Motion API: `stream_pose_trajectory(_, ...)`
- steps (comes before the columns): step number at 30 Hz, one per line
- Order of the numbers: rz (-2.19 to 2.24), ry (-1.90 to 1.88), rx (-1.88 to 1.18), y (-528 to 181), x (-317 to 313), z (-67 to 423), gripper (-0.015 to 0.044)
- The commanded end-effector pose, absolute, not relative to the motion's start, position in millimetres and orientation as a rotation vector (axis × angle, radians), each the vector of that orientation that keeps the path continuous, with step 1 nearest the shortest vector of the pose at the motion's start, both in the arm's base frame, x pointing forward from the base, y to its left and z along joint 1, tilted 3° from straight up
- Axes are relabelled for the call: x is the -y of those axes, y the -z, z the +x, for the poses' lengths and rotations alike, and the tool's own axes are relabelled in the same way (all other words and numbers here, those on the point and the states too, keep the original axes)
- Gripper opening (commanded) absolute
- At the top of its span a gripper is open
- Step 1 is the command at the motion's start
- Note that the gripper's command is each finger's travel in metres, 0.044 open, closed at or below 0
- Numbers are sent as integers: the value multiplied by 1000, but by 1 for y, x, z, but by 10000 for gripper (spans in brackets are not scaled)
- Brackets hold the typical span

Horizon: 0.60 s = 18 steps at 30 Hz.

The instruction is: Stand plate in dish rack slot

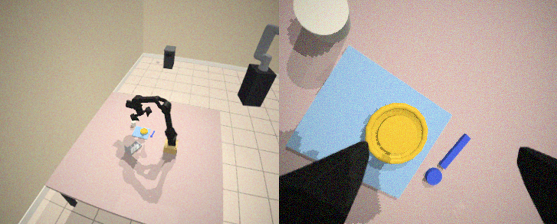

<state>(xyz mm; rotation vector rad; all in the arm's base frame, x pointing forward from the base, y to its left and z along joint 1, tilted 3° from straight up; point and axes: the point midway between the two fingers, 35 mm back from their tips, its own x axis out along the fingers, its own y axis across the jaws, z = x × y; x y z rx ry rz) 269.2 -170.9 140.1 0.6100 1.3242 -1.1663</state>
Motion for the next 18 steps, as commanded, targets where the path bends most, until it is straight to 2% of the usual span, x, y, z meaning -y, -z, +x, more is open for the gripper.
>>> stream_pose_trajectory(1,608,1161,-1327,-140,171,269,400)
stream_pose_trajectory(18,372,622,-1501,-90,168,263,400)
